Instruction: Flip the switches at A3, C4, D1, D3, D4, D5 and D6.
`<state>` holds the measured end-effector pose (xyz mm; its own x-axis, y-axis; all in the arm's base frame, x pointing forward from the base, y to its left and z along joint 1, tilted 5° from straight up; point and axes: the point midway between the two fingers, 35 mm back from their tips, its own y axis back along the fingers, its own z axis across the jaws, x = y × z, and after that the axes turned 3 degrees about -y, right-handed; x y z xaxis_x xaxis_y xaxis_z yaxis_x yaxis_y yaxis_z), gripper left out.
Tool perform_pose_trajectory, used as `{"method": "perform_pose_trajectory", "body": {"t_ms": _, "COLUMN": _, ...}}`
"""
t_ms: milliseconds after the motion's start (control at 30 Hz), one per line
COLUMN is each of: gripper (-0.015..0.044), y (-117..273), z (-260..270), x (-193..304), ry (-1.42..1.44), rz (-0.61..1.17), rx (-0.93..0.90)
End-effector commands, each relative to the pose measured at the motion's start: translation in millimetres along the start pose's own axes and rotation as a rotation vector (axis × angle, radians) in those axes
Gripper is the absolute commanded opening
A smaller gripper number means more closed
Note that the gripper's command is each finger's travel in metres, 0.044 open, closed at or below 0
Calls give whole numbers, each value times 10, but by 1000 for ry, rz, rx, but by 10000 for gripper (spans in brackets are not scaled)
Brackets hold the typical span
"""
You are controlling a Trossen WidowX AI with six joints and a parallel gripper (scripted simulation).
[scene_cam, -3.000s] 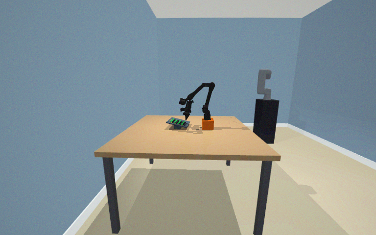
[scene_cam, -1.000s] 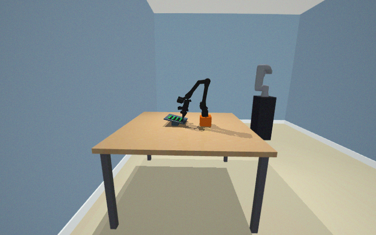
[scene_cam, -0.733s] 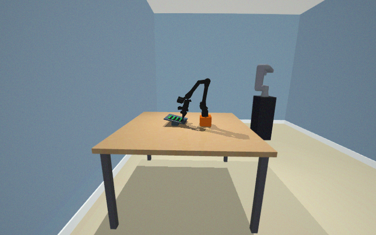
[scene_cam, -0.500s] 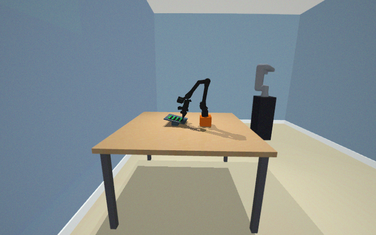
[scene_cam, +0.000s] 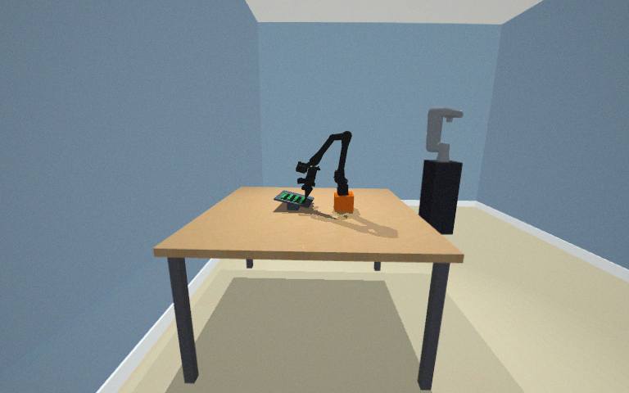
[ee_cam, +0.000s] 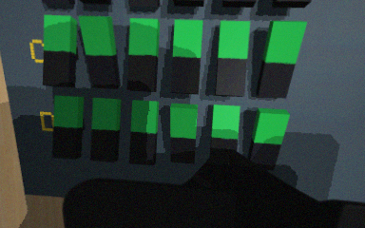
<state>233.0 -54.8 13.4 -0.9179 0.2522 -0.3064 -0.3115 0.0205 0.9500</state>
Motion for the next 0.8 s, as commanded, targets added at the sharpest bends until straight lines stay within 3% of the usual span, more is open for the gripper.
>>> {"method": "perform_pose_trajectory", "body": {"t_ms": 0, "gripper": 0, "y": -13, "z": 2, "x": 11, "ry": -3, "rz": 1, "rx": -1}}
{"method": "perform_pose_trajectory", "body": {"t_ms": 767, "gripper": 0, "y": -44, "z": 2, "x": 12, "ry": -3, "rz": 1, "rx": -1}}
